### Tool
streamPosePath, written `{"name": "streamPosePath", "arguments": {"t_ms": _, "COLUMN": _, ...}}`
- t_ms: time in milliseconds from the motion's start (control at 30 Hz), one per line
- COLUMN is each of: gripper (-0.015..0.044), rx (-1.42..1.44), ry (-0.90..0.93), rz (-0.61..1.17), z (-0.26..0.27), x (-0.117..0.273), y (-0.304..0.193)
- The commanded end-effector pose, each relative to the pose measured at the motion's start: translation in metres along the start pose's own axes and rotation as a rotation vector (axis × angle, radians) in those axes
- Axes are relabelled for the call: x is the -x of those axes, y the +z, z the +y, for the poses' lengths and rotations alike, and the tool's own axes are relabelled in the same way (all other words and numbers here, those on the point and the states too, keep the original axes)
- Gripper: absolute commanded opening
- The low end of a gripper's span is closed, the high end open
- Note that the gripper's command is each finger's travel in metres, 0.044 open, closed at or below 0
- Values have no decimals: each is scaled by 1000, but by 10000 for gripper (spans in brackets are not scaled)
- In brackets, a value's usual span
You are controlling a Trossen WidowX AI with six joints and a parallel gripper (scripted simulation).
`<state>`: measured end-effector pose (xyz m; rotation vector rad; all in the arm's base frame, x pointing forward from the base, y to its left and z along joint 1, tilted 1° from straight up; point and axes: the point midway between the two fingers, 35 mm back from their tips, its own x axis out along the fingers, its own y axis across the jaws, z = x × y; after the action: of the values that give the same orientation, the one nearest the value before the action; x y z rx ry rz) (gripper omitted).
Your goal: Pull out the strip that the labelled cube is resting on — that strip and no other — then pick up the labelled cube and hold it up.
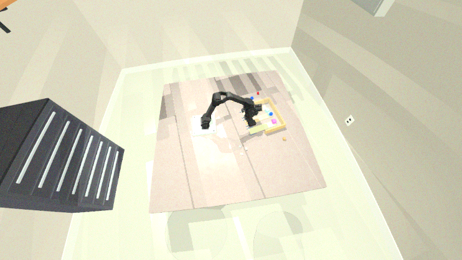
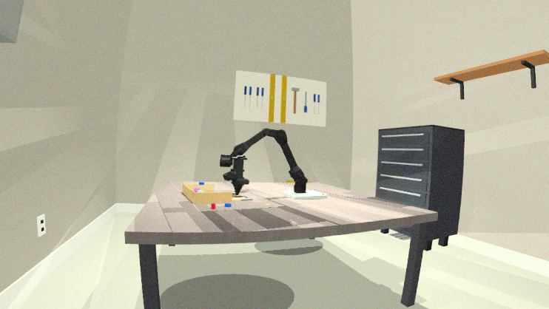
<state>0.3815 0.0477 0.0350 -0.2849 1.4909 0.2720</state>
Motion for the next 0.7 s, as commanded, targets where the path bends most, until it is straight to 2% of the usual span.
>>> {"name": "streamPosePath", "arguments": {"t_ms": 0, "gripper": 0, "rx": 4, "ry": 3, "rz": 18, "z": 0, "x": -5, "y": -9}}
{"name": "streamPosePath", "arguments": {"t_ms": 333, "gripper": 0, "rx": 4, "ry": 3, "rz": 20, "z": 1, "x": -5, "y": -25}}
{"name": "streamPosePath", "arguments": {"t_ms": 667, "gripper": 0, "rx": 4, "ry": 3, "rz": 19, "z": 0, "x": 2, "y": -14}}
